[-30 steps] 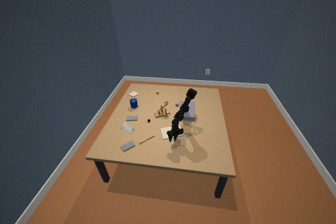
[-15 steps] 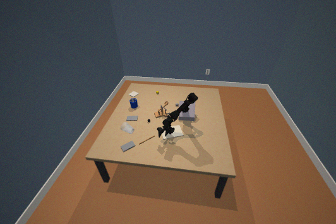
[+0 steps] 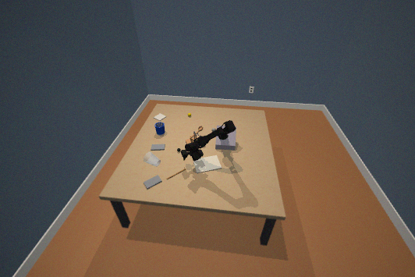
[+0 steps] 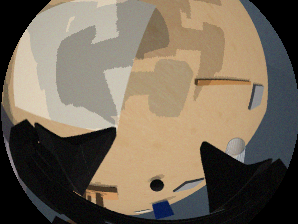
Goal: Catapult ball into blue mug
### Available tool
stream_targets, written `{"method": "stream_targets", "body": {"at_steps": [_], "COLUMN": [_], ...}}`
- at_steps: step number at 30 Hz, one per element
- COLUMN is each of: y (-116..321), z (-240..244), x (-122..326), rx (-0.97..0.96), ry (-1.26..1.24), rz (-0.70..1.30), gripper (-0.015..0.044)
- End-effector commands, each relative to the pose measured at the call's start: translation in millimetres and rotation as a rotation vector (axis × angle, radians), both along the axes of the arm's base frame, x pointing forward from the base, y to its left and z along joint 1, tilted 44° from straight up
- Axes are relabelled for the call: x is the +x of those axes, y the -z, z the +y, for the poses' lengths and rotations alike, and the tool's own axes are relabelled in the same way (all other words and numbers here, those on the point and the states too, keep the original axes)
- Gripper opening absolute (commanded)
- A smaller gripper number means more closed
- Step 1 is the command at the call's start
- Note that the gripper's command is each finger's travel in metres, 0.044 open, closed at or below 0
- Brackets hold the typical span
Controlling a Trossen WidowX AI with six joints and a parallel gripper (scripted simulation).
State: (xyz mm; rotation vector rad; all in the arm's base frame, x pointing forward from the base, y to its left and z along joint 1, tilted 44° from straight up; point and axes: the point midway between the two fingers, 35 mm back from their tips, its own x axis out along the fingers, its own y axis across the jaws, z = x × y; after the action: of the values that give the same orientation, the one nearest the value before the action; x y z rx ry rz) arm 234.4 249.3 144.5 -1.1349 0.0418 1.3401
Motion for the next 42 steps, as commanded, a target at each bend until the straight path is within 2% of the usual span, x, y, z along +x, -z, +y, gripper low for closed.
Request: {"method": "stream_targets", "body": {"at_steps": [1,20,42], "y": [19.2,76.7,107.5], "z": [-20.7,-124.6,-231.0], "x": [16.1,50.5,41.2], "rx": [-0.05,-0.144,-0.01], "ry": [0.077,0.419,0.785], "rz": [0.111,0.572,1.154], "gripper": [0.044,0.044,0.044]}}
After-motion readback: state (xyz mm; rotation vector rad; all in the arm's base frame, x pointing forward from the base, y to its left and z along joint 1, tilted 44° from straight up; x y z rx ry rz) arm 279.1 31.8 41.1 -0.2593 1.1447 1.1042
